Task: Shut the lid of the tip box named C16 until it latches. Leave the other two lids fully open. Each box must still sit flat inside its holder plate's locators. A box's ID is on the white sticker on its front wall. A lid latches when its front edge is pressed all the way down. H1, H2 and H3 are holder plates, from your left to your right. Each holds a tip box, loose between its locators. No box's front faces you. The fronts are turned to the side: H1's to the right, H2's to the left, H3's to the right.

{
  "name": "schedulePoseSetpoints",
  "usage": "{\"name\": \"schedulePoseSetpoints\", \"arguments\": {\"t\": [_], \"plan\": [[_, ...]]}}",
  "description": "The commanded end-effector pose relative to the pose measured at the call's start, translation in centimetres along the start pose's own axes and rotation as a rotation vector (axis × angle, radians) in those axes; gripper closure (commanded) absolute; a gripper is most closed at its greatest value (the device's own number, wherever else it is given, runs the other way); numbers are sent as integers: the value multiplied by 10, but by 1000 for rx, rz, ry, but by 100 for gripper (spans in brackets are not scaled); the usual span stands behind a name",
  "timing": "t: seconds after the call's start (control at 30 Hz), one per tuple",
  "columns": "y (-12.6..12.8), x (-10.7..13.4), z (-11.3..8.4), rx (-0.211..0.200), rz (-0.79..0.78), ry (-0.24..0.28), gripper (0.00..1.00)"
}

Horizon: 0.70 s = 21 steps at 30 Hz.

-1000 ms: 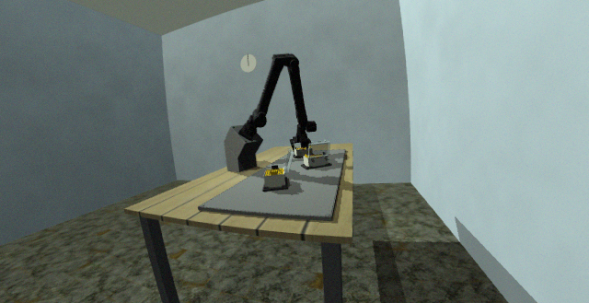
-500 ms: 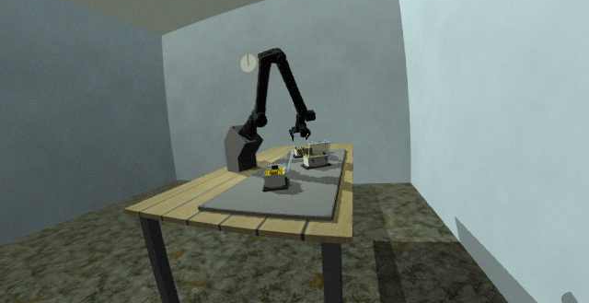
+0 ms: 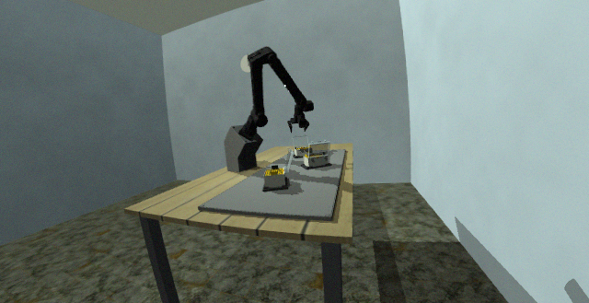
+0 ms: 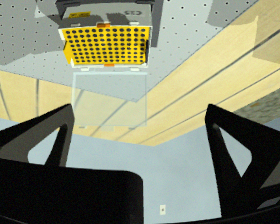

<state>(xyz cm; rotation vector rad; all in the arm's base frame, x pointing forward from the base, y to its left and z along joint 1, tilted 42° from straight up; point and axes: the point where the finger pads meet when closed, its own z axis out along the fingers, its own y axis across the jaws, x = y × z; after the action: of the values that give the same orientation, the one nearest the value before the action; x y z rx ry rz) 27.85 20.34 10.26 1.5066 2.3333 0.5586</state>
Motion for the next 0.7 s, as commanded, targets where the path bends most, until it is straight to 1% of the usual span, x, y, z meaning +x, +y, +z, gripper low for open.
{"name": "schedulePoseSetpoints", "arguments": {"t": [0.0,0.07,0.13,0.17,0.23,0.27,0.5,0.67], "plan": [[28,18,-34,-57,32,22,0],[28,23,-43,-57,33,23,0],[28,23,-43,-57,33,23,0],[25,24,-37,-37,28,16,0],[25,24,-37,-37,28,16,0],[26,16,-34,-32,48,2,0],[29,16,-35,-43,51,7,0],[29,16,-35,-43,50,8,0]]}}
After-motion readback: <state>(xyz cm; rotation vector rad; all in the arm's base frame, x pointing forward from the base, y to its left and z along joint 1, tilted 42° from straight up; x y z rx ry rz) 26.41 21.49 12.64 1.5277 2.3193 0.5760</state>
